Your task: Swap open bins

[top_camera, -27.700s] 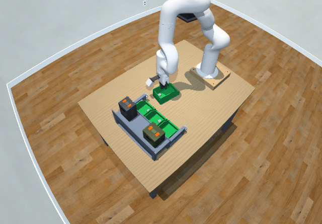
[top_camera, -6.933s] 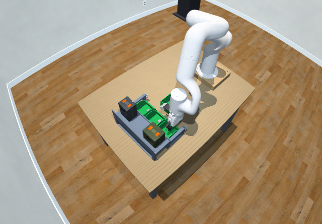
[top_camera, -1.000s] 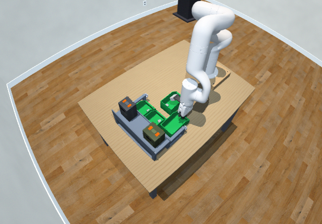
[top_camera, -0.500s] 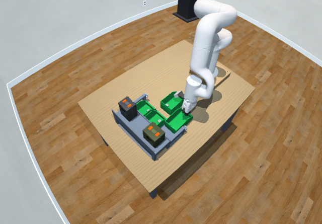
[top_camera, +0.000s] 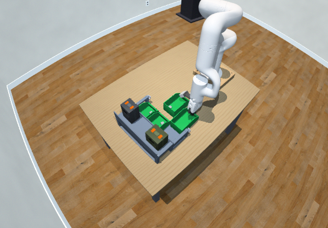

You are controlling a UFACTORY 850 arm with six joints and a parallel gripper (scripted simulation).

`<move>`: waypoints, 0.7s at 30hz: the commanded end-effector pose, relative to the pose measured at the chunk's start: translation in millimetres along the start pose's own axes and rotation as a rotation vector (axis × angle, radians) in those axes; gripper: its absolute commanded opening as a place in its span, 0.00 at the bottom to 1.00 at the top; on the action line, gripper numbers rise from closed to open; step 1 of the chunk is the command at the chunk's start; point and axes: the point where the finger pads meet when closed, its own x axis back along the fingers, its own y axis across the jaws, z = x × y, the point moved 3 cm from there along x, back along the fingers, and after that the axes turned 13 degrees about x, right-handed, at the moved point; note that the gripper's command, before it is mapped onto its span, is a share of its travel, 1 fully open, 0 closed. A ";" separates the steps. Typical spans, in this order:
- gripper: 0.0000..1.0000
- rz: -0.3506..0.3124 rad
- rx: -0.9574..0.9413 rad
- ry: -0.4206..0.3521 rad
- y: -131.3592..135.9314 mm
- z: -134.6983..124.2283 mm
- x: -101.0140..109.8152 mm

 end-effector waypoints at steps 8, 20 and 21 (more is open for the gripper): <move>0.00 0.002 0.000 0.001 4.0 -1.2 0.6; 0.00 0.002 0.000 0.001 4.1 -1.3 0.6; 0.00 0.002 0.000 0.001 4.1 -1.3 0.6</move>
